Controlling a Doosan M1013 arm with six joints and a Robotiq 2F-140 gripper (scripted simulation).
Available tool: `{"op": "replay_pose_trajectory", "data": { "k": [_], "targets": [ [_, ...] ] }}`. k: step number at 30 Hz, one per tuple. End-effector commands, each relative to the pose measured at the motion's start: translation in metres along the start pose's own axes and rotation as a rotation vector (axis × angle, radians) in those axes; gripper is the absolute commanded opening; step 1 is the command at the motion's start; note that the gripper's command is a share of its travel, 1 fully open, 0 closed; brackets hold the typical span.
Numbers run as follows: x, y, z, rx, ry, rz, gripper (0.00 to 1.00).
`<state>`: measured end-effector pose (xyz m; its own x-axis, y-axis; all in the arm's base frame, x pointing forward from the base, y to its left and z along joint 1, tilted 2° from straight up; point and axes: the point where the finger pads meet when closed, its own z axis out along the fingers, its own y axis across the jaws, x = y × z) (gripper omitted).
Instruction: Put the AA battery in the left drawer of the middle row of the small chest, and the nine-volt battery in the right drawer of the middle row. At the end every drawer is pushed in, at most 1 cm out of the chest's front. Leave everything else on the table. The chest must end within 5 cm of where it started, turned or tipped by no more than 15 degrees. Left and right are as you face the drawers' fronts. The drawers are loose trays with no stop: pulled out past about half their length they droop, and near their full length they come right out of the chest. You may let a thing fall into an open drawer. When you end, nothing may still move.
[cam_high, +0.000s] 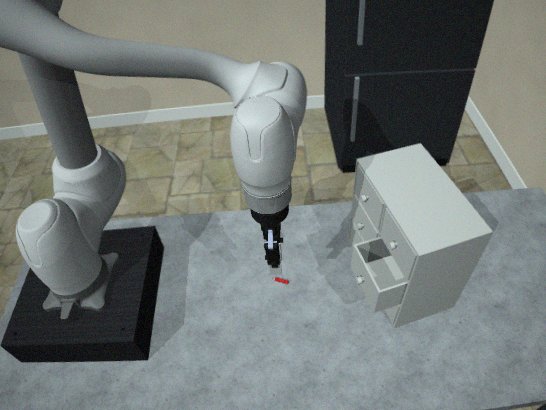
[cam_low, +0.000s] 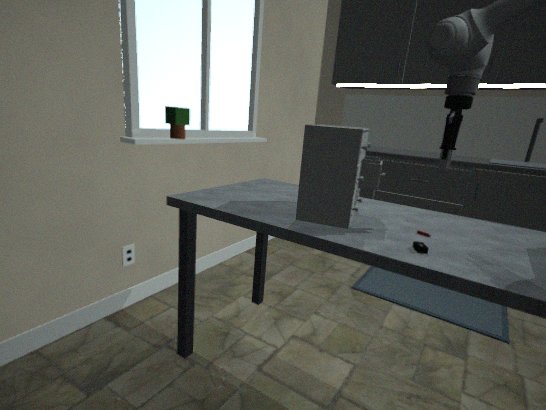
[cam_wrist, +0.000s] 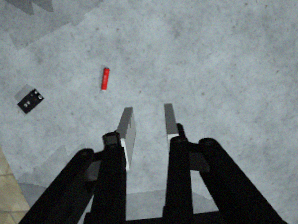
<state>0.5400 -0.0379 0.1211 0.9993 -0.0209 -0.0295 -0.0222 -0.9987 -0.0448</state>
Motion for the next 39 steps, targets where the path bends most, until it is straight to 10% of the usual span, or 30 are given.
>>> {"op": "replay_pose_trajectory", "data": {
  "k": [1, 24, 39],
  "targets": [
    [0.009, -0.050, 0.029, -0.022, 0.002, 0.211, 0.20],
    [-0.021, -0.237, 0.135, -0.022, 0.009, 0.971, 0.20],
    [-0.027, -0.250, 0.143, -0.022, 0.010, 1.026, 0.26]
  ]
}}
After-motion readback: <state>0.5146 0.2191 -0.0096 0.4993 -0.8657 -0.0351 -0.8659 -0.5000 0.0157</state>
